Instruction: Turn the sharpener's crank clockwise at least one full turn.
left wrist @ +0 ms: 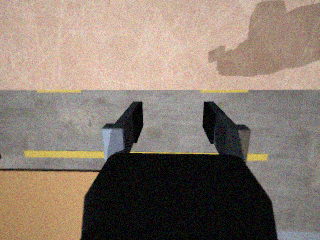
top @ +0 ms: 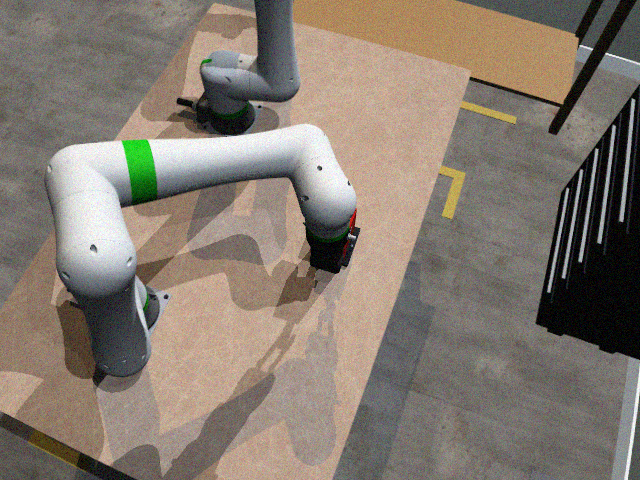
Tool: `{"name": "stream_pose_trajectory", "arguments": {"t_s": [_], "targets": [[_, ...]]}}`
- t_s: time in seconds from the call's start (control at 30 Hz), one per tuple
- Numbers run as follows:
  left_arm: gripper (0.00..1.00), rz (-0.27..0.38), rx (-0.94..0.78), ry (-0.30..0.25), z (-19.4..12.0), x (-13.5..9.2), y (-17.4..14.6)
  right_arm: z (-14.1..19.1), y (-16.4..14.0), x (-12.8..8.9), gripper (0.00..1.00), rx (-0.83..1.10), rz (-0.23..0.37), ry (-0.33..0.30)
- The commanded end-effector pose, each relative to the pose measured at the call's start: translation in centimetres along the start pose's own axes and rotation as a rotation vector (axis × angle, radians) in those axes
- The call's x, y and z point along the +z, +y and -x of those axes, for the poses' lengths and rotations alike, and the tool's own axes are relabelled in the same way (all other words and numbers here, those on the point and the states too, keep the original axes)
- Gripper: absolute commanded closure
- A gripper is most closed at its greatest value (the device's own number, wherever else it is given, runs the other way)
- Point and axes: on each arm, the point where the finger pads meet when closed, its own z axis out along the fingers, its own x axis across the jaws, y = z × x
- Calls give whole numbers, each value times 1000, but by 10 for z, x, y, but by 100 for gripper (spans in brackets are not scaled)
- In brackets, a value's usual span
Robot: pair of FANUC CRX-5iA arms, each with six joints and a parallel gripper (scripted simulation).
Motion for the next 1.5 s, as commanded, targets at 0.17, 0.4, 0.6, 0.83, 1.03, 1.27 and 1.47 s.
{"name": "stream_pose_trajectory", "arguments": {"t_s": [0.17,0.4,0.6,0.83,1.03,1.27,1.47], "targets": [[0,2,0,0,0,-1,0,-8,0,2,100,0,-1,2],[0,2,0,0,0,-1,0,-16,0,7,100,0,-1,2],[0,2,0,0,0,-1,0,-20,0,11,100,0,-1,2],[0,2,0,0,0,-1,0,-26,0,18,100,0,-1,2],[0,2,0,0,0,-1,0,-30,0,25,100,0,-1,2],[0,2,0,0,0,-1,0,-33,0,31,100,0,-1,2],[0,2,0,0,0,-1,0,-34,0,36,100,0,-1,2]]}}
